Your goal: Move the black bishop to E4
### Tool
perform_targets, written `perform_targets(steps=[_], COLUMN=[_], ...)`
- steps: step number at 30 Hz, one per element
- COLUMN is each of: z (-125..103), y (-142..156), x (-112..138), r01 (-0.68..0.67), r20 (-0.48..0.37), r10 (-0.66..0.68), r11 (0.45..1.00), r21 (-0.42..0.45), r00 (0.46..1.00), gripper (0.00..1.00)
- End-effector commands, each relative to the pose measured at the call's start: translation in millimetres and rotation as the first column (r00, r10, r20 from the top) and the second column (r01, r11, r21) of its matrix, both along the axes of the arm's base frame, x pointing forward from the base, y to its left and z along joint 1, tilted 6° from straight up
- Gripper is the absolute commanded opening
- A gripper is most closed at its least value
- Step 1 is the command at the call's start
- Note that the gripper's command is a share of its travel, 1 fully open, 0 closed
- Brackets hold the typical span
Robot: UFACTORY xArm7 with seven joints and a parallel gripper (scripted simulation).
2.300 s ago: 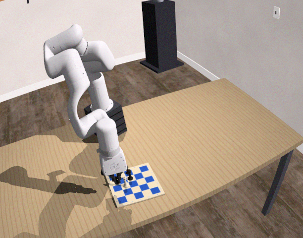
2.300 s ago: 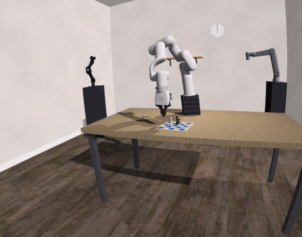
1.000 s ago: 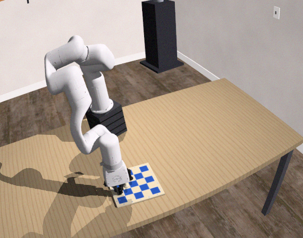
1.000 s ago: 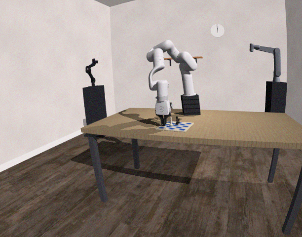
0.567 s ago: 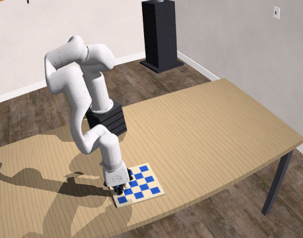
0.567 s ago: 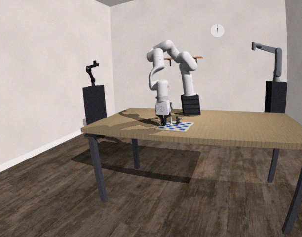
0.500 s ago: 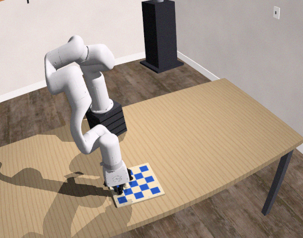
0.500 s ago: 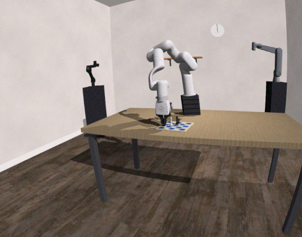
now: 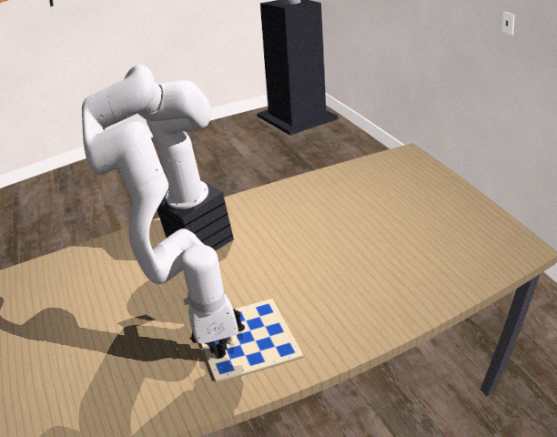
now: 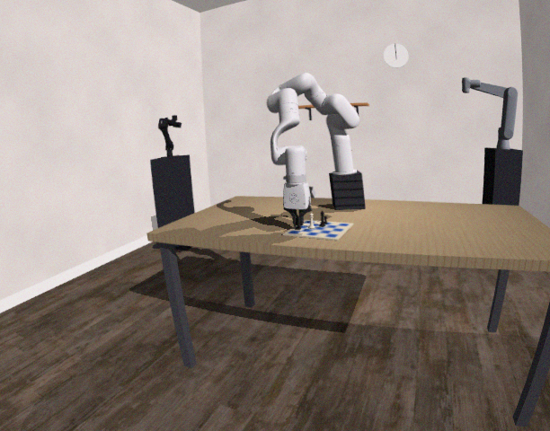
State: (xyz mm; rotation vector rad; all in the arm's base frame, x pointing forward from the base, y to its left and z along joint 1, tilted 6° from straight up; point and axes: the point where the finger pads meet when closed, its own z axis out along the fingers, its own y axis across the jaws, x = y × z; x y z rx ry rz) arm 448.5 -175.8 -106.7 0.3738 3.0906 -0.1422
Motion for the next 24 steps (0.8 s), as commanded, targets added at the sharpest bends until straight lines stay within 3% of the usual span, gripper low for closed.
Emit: perform_targets(steps=[1, 24], z=[0.6, -1.3], y=[-0.4, -0.6], x=[1.7, 1.7], r01=[-0.001, -0.001], r20=[0.004, 0.004], r10=[0.001, 0.001], r11=[1.000, 1.000], r21=[-0.001, -0.001], r00=[1.000, 1.000], gripper=[0.00, 0.00])
